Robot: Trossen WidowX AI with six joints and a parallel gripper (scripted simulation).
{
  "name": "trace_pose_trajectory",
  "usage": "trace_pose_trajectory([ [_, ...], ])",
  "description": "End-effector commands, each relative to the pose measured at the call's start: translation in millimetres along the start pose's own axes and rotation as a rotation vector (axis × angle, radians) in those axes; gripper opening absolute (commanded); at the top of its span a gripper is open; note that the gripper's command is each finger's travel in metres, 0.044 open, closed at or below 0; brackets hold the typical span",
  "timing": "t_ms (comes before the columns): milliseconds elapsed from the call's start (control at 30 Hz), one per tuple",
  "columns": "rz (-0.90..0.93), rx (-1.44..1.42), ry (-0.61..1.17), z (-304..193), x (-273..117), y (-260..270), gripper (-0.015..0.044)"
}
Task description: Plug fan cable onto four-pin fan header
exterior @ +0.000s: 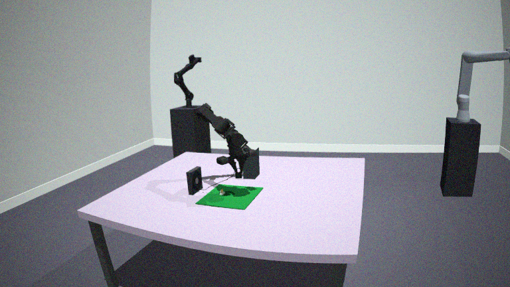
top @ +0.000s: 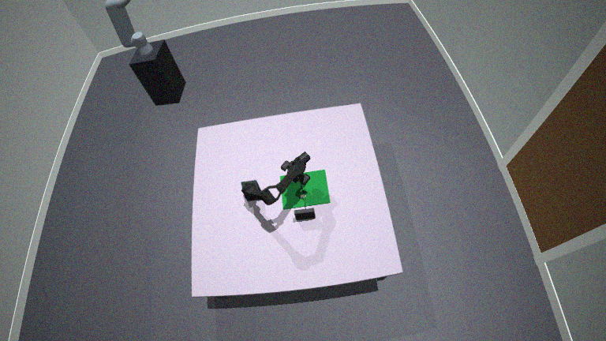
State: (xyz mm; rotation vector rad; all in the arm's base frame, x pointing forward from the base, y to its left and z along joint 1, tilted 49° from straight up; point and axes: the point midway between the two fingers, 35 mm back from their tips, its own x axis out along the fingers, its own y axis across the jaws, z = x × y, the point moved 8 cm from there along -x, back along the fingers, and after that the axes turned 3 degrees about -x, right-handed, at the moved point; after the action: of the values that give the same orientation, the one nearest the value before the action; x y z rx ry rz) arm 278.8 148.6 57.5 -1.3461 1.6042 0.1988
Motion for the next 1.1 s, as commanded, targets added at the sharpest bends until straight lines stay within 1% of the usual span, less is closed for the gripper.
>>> trace_pose_trajectory([
  [0,0.045,0.004,-0.039,-5,5,-1,0.0000],
  [567,0.184,0.018,-0.198,-17,27,-5,0.0000],
  [1067,0.264,0.024,-0.366,-28,42,-7,0.0000],
])
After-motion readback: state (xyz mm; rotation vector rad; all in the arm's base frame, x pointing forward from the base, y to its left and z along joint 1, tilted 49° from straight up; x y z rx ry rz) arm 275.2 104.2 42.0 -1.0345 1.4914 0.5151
